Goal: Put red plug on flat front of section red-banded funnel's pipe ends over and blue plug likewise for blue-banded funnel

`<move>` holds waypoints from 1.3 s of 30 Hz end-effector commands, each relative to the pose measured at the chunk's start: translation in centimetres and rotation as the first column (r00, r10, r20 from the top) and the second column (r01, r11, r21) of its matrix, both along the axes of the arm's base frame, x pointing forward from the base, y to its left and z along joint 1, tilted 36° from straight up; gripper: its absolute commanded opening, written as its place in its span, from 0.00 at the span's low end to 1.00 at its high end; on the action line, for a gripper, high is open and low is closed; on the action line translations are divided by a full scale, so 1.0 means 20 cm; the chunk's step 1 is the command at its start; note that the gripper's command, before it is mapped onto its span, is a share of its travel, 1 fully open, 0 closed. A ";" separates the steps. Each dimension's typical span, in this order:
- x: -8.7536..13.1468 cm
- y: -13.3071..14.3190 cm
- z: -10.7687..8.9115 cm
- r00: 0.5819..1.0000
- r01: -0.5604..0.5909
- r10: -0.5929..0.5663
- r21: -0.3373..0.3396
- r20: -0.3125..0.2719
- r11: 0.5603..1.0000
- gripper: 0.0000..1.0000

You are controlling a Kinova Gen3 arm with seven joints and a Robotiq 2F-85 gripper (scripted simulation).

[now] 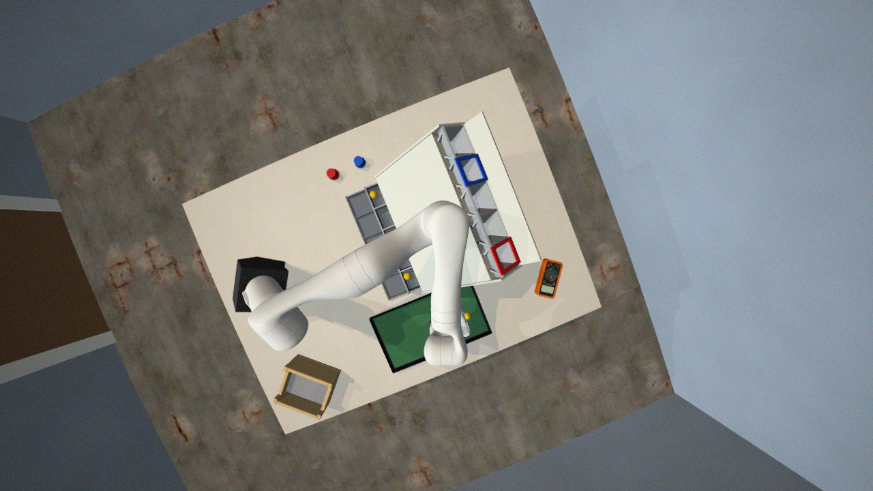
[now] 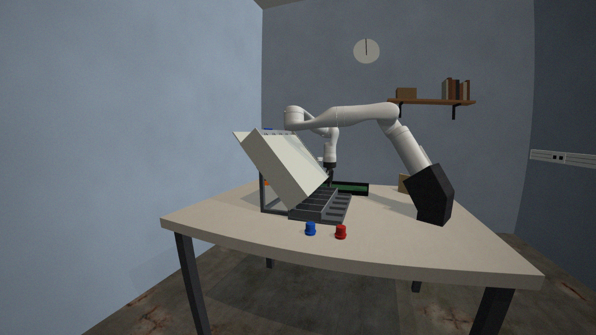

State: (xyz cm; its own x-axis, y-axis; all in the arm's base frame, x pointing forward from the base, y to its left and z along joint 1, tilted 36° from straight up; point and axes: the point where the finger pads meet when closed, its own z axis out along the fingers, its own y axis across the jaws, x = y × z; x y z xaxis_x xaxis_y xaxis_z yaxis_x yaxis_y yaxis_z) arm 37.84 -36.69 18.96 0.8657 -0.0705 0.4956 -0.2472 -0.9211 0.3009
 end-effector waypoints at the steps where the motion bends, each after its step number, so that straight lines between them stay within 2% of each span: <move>1: 0.00 0.00 0.00 1.000 0.000 0.000 -0.001 0.001 1.000 0.00; 14: 0.00 0.00 0.00 1.000 0.000 0.000 -0.001 0.001 1.000 0.00; 15: -0.15 0.13 0.29 1.000 -0.003 0.003 -0.009 0.002 1.000 0.00; 17: -0.17 0.14 0.31 1.000 -0.003 0.003 -0.009 0.002 1.000 0.00; 22: -0.29 0.25 0.55 1.000 -0.003 0.003 -0.009 0.002 1.000 0.00; 39: -0.29 0.25 0.55 1.000 0.006 -0.006 -0.022 -0.004 1.000 0.00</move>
